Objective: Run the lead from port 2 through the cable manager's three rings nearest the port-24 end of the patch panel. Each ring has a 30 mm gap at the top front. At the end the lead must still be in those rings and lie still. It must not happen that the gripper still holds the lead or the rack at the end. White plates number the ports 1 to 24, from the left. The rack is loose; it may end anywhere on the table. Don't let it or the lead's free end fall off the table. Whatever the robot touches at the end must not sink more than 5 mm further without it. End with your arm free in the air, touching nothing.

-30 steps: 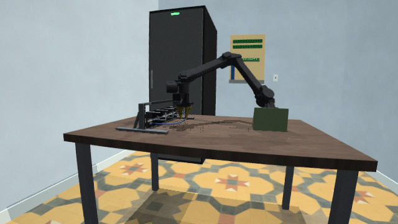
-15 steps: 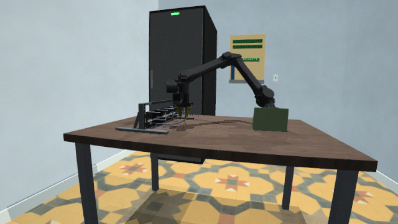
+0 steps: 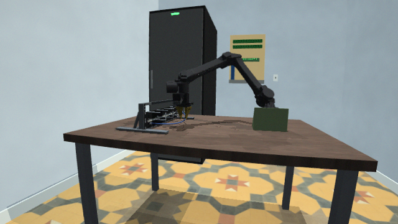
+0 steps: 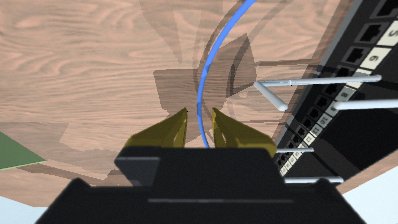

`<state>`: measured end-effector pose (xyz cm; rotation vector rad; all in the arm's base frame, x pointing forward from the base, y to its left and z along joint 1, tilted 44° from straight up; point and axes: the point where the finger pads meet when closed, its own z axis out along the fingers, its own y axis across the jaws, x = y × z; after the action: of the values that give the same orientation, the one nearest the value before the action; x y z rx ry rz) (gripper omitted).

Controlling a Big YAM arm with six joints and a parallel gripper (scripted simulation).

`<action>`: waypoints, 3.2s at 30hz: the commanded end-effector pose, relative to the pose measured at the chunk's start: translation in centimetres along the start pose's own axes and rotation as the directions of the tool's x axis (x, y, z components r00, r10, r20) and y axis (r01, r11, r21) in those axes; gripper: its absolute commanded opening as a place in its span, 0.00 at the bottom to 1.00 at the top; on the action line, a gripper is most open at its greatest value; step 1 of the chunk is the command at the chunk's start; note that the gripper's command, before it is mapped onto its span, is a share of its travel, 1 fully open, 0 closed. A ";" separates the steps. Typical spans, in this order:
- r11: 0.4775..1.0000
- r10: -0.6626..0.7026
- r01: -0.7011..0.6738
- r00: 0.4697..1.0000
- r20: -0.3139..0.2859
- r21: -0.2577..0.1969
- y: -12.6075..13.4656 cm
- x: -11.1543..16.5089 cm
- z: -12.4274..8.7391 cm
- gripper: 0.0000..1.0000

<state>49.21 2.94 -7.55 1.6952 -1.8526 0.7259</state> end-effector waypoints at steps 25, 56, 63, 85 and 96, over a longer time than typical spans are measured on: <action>1.000 0.010 -0.011 1.000 0.011 0.022 -0.8 0.5 -0.8 0.31; 1.000 0.010 -0.011 1.000 0.011 0.022 -0.8 0.5 -0.8 0.31; 1.000 0.008 -0.008 1.000 0.009 0.018 -0.6 0.5 -0.5 0.31; 1.000 0.002 -0.002 1.000 0.007 0.017 -0.7 -0.1 0.7 0.31; 1.000 -0.002 0.002 1.000 0.005 0.015 -0.5 -0.2 1.4 0.31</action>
<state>49.20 1.82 -8.53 1.6917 -1.8581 0.7286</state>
